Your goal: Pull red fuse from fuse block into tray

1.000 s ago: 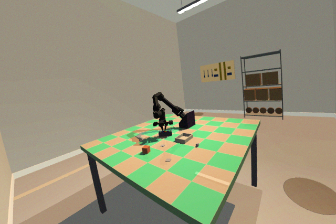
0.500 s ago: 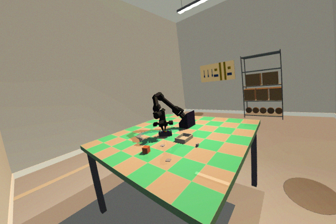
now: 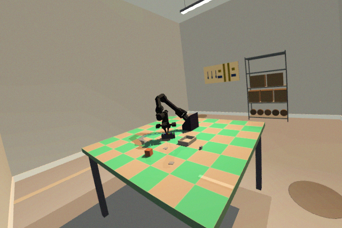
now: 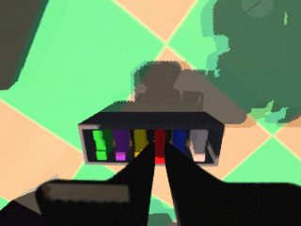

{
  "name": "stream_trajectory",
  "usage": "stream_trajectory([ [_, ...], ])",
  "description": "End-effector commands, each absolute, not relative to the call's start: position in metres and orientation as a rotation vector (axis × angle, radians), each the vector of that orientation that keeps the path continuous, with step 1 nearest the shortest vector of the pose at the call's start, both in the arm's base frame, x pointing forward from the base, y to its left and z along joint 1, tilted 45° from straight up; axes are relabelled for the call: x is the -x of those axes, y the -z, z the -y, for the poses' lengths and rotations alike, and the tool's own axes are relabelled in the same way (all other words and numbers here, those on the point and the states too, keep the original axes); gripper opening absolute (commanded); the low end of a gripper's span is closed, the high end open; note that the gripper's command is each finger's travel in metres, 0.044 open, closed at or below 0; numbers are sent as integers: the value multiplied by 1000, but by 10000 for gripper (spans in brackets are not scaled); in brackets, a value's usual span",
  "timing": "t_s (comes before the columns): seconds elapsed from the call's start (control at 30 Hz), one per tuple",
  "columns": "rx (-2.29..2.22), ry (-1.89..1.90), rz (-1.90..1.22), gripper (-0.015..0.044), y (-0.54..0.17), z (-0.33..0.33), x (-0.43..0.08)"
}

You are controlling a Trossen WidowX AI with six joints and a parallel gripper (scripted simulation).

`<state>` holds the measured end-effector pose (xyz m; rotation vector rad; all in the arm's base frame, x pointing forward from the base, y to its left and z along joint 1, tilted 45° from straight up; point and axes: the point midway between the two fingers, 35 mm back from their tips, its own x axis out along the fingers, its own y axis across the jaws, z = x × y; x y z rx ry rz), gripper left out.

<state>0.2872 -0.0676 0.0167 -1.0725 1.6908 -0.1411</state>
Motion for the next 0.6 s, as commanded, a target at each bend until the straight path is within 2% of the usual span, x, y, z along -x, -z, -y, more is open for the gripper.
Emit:
stream_trajectory([
  [0.0,1070,142,-1687,0,-19,65,-288],
  [0.57,1071,140,-1687,0,-24,59,-288],
])
